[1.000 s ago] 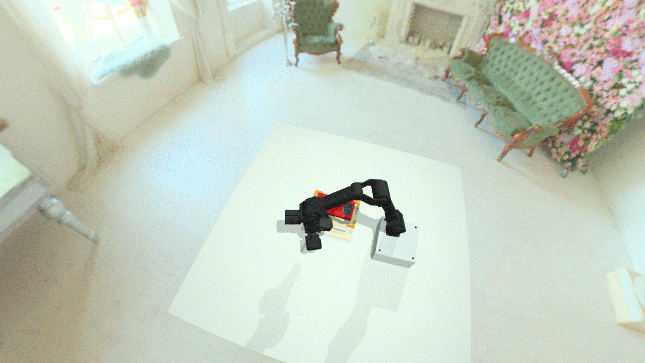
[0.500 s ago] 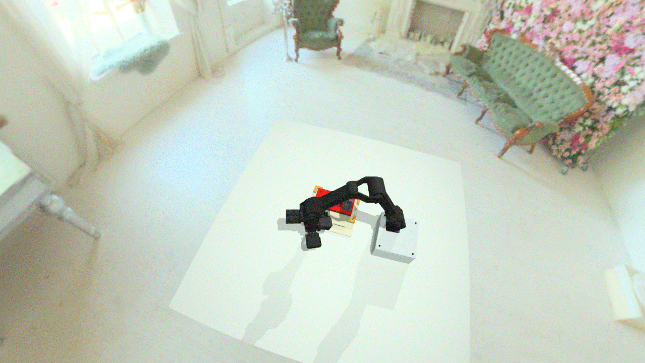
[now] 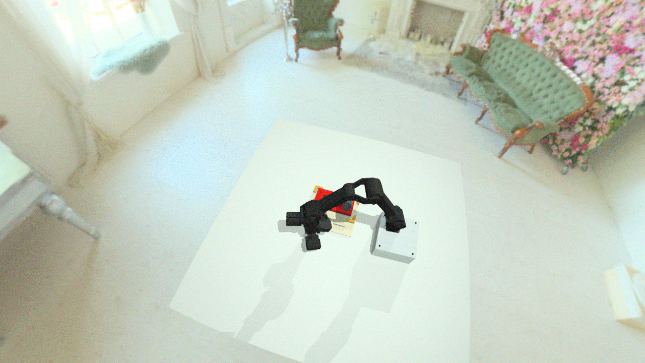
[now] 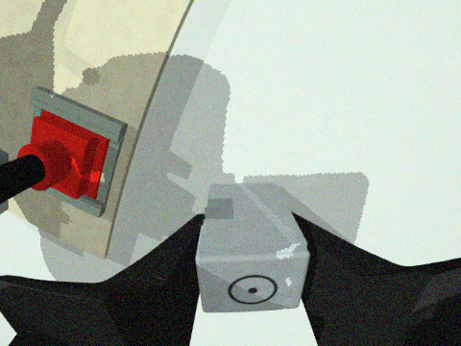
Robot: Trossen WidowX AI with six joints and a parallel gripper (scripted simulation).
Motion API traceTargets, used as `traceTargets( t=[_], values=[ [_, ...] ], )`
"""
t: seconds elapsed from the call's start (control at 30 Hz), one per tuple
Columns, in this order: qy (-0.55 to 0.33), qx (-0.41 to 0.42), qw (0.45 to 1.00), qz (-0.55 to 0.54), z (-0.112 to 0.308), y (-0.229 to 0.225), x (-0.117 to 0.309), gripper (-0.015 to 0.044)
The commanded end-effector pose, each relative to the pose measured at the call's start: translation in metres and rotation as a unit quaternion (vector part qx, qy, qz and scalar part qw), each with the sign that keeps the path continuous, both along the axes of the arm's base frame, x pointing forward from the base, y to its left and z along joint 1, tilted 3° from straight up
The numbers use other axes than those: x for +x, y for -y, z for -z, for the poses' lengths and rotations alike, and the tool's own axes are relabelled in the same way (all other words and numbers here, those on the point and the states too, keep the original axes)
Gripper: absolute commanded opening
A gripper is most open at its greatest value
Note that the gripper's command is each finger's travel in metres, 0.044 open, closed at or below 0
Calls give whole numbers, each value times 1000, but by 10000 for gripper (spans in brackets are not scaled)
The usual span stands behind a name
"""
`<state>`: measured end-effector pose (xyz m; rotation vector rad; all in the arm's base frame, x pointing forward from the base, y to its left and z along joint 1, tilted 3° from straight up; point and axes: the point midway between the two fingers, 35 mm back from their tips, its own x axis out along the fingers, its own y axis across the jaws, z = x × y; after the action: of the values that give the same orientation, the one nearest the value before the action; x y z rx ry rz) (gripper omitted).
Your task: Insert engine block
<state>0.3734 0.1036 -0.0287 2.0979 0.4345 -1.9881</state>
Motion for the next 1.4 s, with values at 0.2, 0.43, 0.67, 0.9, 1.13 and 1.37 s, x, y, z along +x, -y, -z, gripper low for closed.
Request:
traceTargets(
  t=[0.2, 0.43, 0.67, 0.9, 1.13, 1.37],
  values=[
    [1, 0, 1000, 0, 0, 0, 0, 158],
    [1, 0, 1000, 0, 0, 0, 0, 341],
    [1, 0, 1000, 0, 0, 0, 0, 440],
    [-2, 1, 1000, 1, -17, 1, 0, 440],
    [-2, 1, 1000, 2, -44, 3, -1, 440],
    [-2, 0, 1000, 3, -41, 3, -1, 440]
  ],
)
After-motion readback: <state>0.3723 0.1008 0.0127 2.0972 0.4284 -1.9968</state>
